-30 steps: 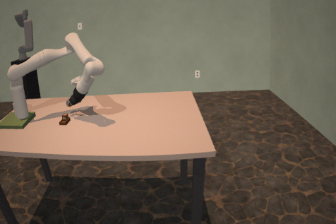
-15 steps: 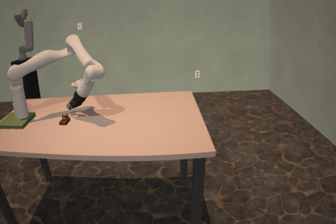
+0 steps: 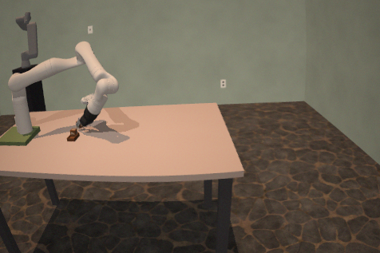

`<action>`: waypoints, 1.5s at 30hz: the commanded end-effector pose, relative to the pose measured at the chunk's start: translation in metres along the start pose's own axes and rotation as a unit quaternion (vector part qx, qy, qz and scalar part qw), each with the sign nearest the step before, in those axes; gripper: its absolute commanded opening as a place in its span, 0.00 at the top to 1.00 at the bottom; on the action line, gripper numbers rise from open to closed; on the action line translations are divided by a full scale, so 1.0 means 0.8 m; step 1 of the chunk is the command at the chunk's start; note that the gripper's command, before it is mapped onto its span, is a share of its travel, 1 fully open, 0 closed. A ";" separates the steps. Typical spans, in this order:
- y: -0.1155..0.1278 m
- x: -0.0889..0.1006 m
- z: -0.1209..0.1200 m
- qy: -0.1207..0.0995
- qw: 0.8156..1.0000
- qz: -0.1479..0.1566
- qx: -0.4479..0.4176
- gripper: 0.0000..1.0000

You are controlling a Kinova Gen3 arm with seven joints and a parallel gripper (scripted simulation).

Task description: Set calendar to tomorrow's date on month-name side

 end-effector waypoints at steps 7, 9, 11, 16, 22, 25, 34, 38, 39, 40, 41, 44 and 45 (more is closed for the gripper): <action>0.009 -0.009 0.000 -0.001 1.000 0.001 -0.001 0.40; 0.010 -0.010 0.000 -0.001 1.000 0.001 -0.001 0.40; 0.011 -0.011 0.000 -0.001 1.000 0.001 -0.001 0.40; 0.012 -0.012 0.000 -0.001 1.000 0.001 -0.001 0.40; 0.013 -0.013 0.000 -0.001 1.000 0.001 -0.001 0.40; 0.013 -0.013 0.000 -0.001 1.000 0.001 -0.001 0.40; 0.013 -0.013 0.000 -0.001 1.000 0.001 -0.001 0.40; 0.013 -0.013 0.000 -0.001 1.000 0.001 -0.001 0.40; 0.013 -0.013 0.000 -0.001 1.000 0.001 -0.001 0.40; 0.013 -0.013 0.000 -0.001 1.000 0.001 -0.001 0.40; 0.013 -0.013 0.000 -0.001 1.000 0.001 -0.001 0.40; 0.013 -0.013 0.000 -0.001 1.000 0.001 -0.001 0.40; 0.013 -0.013 0.000 -0.001 1.000 0.001 -0.001 0.40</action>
Point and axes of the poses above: the point where the finger pads meet when closed, its own x axis back along the fingers, its own z axis across the jaws, y = z × x, the point moved 8 cm from there along x, back along the fingers, and after that the axes turned 6 degrees about -x, right-handed, at the moved point
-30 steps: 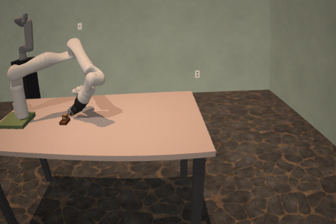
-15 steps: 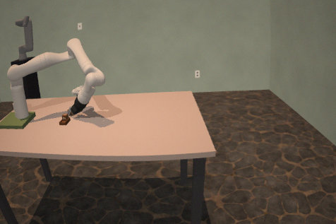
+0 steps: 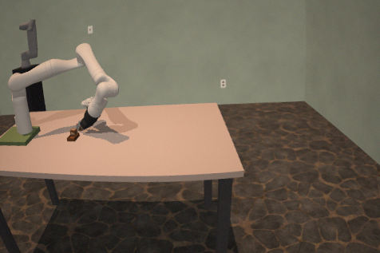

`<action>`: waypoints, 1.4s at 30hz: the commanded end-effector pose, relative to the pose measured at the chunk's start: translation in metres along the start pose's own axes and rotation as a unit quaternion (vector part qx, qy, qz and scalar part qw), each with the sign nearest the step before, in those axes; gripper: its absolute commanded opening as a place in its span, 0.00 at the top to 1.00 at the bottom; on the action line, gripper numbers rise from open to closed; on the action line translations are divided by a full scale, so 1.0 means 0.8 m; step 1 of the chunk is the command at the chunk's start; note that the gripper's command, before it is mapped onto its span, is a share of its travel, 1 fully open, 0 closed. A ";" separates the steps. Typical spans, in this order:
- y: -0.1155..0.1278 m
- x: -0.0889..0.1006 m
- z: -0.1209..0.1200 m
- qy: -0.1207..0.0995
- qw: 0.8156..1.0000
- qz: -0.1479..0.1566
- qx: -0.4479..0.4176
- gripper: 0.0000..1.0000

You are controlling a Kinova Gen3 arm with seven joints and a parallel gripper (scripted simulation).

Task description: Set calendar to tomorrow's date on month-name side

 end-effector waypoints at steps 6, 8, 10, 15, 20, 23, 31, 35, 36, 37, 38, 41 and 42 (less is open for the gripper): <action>0.000 0.001 0.000 0.000 1.000 0.000 0.000 0.40; 0.000 0.001 0.000 0.000 1.000 0.000 0.000 0.40; 0.000 0.001 0.000 0.000 1.000 0.000 0.000 0.40; 0.000 0.001 0.000 0.000 1.000 0.000 0.000 0.40; 0.000 0.001 0.000 0.000 1.000 0.000 0.000 0.40; 0.001 0.000 0.000 0.000 1.000 0.000 0.000 0.40; 0.003 -0.003 0.001 0.000 1.000 0.000 0.000 0.40; 0.004 -0.003 0.001 0.000 1.000 0.000 0.000 0.40; 0.004 -0.003 0.001 0.000 1.000 0.000 0.000 0.40; 0.004 -0.003 0.001 0.000 1.000 0.000 0.000 0.40; 0.004 -0.003 0.001 0.000 1.000 0.000 0.000 0.40; 0.004 -0.003 0.001 0.000 1.000 0.000 0.000 0.40; 0.004 -0.003 0.001 0.000 1.000 0.000 0.000 0.40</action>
Point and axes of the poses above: the point where the finger pads meet when closed, its own x axis back along the fingers, its own z axis across the jaws, y = z × x, the point moved 8 cm from there along x, back along the fingers, and after that the axes turned 6 degrees about -x, right-handed, at the moved point
